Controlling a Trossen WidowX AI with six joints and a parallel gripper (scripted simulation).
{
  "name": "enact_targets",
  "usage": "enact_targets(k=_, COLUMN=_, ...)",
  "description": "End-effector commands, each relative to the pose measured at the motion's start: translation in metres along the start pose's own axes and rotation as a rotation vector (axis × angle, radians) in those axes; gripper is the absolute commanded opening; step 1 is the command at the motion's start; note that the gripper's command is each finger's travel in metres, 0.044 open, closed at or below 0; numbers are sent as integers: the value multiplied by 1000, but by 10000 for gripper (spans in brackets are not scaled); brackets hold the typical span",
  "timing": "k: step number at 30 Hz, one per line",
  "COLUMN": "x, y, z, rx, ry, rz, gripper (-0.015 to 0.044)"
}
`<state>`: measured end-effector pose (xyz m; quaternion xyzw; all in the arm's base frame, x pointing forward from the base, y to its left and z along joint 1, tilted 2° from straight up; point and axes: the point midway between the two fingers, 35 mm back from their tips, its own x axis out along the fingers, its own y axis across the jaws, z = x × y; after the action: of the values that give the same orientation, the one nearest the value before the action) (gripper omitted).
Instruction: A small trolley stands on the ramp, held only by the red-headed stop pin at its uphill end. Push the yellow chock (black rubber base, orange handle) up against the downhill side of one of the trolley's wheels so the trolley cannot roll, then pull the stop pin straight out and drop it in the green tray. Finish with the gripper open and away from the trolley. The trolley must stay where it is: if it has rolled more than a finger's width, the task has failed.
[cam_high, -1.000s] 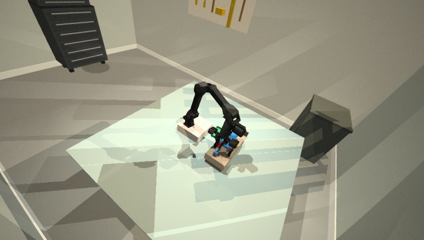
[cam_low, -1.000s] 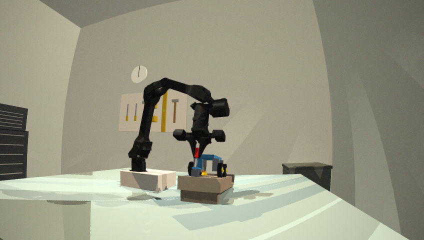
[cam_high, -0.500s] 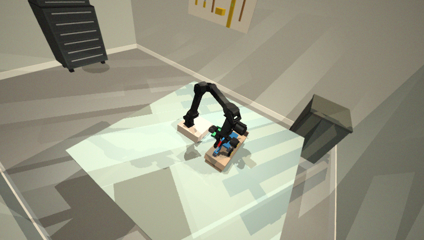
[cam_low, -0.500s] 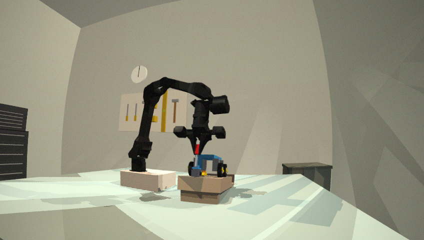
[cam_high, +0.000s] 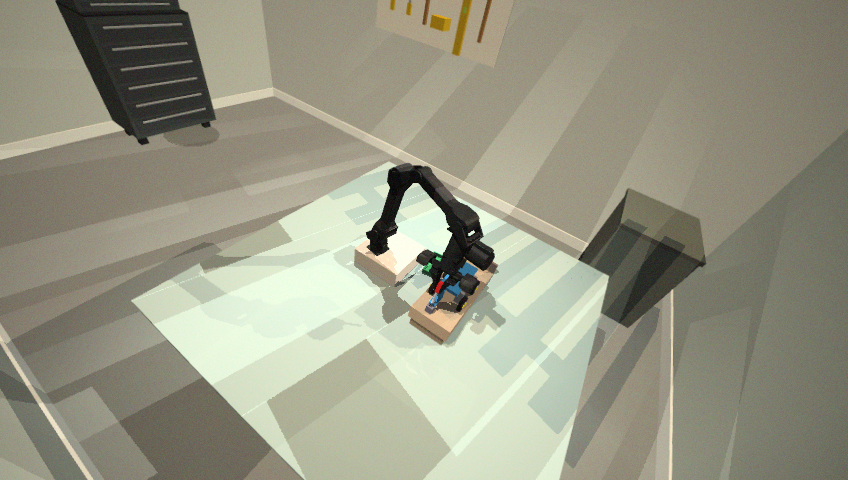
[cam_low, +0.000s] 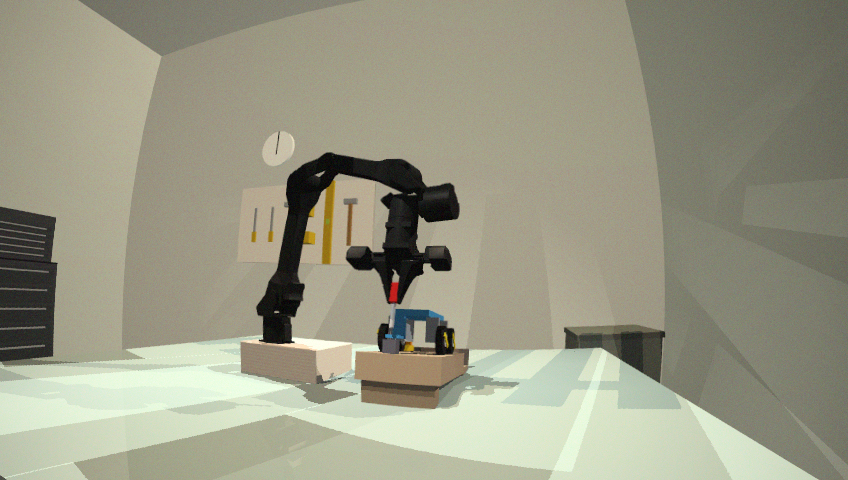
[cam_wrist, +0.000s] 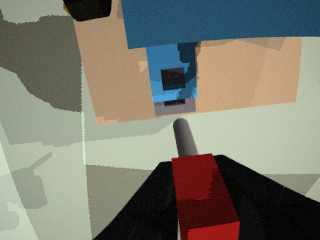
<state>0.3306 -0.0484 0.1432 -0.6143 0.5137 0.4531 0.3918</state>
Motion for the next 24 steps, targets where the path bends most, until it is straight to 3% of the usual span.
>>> enact_targets(k=1, x=0, y=0, z=-7, rx=-1, ry=5, rz=2, gripper=0)
enact_targets(k=13, x=2, y=1, z=-26, rx=-1, ry=7, rz=2, gripper=0)
enact_targets(k=24, x=3, y=35, z=-25, rx=-2, ry=7, rz=5, gripper=0)
